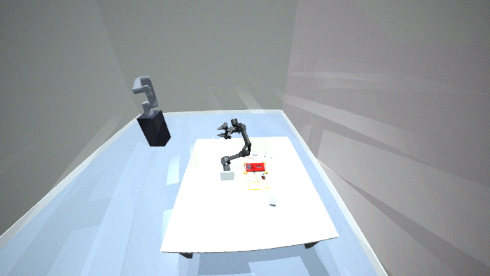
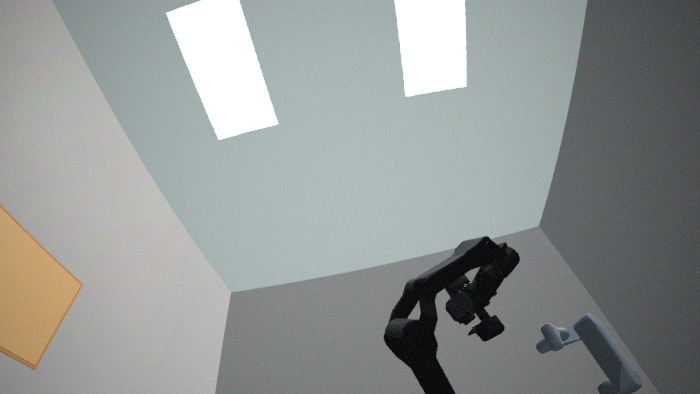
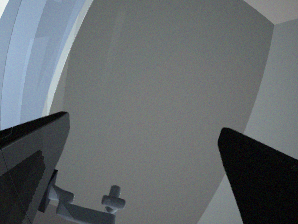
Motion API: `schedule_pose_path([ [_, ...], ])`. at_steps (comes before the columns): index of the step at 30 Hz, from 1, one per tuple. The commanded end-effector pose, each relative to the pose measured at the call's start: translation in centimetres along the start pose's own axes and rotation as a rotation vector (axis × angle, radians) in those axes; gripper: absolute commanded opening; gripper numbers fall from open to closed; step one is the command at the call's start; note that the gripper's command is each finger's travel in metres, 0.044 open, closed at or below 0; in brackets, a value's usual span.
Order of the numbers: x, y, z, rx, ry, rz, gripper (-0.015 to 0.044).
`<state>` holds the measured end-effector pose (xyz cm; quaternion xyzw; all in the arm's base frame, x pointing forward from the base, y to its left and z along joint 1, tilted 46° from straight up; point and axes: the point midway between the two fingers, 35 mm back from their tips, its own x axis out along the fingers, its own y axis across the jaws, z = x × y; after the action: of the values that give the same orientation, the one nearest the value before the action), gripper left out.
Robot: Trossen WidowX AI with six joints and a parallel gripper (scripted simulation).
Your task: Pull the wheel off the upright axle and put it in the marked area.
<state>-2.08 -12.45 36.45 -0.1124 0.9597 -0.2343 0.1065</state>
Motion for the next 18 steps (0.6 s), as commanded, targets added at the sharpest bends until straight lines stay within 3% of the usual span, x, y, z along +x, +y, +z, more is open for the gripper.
schedule_pose_path([
  [1, 0.1, 0.1, -0.1, 0.006, 0.001, 0.005, 0.0374],
  [4, 1.4, 1.0, -1.3, 0.094, 0.013, 0.074, 0.03],
  [18, 5.8, 9.8, -8.2, 0.619, 0.179, 0.463, 0.03],
])
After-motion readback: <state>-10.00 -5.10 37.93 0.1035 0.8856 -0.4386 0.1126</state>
